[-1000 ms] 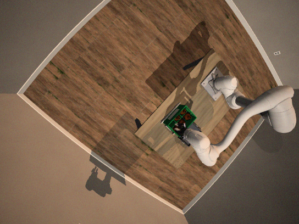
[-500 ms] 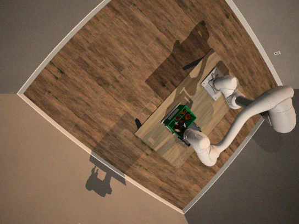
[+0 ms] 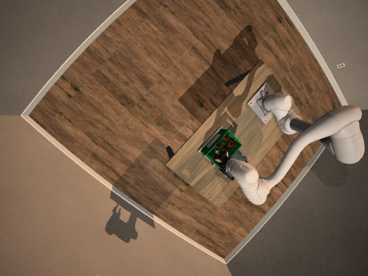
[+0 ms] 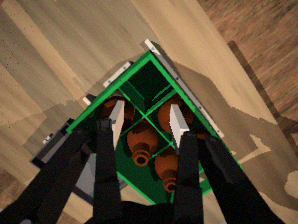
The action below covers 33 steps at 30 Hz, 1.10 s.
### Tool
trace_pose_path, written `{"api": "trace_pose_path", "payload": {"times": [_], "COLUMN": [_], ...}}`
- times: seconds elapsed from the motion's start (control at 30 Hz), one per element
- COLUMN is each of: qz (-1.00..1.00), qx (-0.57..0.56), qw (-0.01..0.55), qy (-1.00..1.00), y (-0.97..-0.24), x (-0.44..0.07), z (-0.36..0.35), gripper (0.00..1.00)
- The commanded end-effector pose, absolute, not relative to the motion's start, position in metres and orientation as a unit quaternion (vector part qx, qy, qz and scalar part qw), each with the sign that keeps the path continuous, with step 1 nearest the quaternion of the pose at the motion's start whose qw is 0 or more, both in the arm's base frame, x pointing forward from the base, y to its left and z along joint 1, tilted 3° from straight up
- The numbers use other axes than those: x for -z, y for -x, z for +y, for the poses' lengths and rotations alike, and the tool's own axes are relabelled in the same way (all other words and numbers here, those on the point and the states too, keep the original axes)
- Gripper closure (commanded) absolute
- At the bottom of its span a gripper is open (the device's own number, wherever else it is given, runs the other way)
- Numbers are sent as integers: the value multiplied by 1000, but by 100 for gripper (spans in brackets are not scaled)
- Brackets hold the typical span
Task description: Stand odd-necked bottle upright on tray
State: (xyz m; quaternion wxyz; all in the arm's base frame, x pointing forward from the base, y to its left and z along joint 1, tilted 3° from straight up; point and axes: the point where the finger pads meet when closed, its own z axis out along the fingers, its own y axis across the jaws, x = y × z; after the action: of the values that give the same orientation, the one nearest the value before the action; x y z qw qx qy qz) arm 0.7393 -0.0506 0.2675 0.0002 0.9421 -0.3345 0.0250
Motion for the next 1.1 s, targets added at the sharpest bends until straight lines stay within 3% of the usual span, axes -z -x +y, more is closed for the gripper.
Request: {"api": "trace_pose_path", "payload": {"times": [0.0, 1.07], "qz": [-334, -334], "qx": [-25, -25], "qw": [0, 0], "qy": [-942, -942], "y": [-739, -740], "x": [-268, -246], "z": [-51, -51], "gripper": [62, 62]}}
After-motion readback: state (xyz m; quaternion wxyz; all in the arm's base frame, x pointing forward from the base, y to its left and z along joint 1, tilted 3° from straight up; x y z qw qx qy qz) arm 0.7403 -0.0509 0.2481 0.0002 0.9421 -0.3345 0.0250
